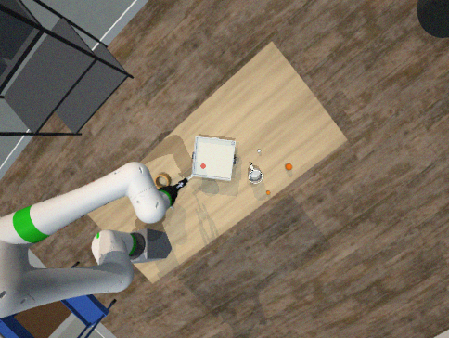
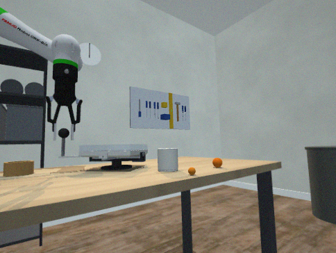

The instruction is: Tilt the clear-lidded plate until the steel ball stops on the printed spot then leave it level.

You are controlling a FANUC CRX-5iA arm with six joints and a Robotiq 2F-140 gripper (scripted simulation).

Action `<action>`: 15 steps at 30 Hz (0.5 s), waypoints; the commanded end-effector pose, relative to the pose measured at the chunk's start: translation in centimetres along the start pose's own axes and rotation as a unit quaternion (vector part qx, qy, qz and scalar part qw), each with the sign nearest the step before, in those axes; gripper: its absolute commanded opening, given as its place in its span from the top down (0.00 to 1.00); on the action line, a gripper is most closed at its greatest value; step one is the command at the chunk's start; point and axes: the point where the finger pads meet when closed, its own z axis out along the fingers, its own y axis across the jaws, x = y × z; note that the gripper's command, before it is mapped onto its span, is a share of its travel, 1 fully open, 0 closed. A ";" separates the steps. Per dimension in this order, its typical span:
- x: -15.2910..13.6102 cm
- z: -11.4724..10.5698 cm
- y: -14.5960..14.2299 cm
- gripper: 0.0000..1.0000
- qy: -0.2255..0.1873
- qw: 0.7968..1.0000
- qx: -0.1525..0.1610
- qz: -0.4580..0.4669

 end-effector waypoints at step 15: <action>0.0 0.4 0.0 0.58 0.000 1.000 0.000 0.000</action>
